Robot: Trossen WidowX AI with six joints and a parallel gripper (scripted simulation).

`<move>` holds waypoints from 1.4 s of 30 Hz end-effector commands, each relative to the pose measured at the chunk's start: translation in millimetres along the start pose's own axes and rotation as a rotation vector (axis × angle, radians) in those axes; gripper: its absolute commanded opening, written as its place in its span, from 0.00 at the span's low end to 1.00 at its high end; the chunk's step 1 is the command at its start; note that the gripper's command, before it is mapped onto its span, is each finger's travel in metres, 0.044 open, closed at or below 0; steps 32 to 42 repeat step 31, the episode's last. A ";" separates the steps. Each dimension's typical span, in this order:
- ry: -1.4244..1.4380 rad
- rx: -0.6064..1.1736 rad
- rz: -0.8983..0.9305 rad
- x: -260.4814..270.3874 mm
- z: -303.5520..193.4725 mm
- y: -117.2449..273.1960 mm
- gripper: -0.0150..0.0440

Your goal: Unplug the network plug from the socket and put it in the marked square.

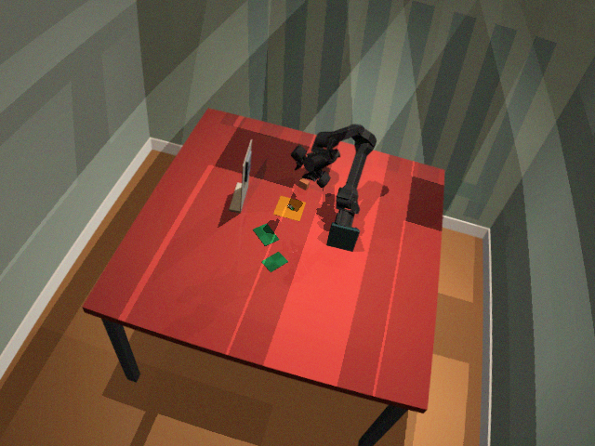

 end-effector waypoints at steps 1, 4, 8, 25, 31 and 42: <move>-0.004 0.003 -0.003 1.4 -0.1 2.4 0.74; -0.004 0.003 -0.003 1.4 -0.1 2.4 0.87; -0.004 0.003 -0.003 1.4 -0.1 2.4 1.00; -0.004 0.003 -0.003 1.4 -0.1 2.4 1.00; -0.004 0.003 -0.003 1.4 -0.1 2.4 1.00; -0.004 0.003 -0.003 1.4 -0.1 2.4 1.00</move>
Point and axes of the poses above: the point midway between the two fingers, 35 mm back from their tips, its own y axis back along the fingers, its own x axis across the jaws, z = x × y, the point moved 3 cm from there along y, back along the fingers, and after that the axes turned 1 degree about -y, right-handed, at the moved point
